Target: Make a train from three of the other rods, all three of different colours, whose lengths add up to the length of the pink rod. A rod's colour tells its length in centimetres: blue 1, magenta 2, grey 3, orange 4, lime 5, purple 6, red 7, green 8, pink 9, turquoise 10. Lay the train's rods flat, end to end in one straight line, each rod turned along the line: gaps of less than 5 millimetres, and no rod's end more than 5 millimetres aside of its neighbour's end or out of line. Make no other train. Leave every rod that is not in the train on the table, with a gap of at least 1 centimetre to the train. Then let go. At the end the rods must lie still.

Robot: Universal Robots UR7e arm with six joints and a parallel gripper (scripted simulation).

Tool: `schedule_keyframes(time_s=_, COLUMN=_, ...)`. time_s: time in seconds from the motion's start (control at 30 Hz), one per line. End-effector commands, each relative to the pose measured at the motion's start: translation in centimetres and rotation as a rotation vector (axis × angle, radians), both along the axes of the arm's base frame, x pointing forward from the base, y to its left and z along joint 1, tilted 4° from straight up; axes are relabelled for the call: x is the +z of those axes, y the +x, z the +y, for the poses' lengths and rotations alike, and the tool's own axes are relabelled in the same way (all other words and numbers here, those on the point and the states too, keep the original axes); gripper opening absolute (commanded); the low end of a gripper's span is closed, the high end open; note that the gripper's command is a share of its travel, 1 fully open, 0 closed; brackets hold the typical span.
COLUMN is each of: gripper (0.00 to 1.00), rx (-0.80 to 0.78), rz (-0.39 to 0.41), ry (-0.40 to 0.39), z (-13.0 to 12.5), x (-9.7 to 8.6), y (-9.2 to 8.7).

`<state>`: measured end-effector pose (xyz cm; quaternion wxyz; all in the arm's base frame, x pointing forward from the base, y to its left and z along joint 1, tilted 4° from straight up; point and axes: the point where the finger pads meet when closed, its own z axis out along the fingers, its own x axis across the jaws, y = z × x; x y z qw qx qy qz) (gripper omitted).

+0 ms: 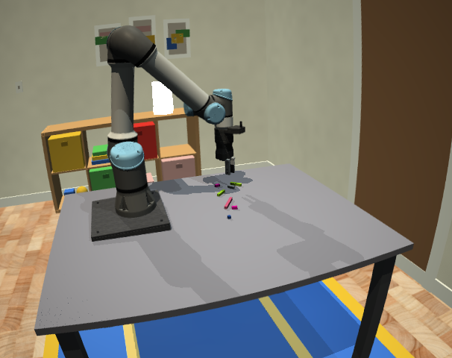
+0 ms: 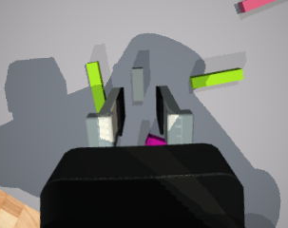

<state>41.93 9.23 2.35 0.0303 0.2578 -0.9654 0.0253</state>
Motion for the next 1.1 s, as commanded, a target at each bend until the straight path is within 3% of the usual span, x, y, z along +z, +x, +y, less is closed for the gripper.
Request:
schedule_keyframes(time_s=0.0, gripper=0.54, rx=0.000, rz=-0.001, ry=0.000, z=0.0, x=-0.3, y=0.0)
schedule_keyframes(time_s=1.07, gripper=0.54, rx=0.000, rz=-0.001, ry=0.000, z=-0.3, x=-4.2, y=0.0)
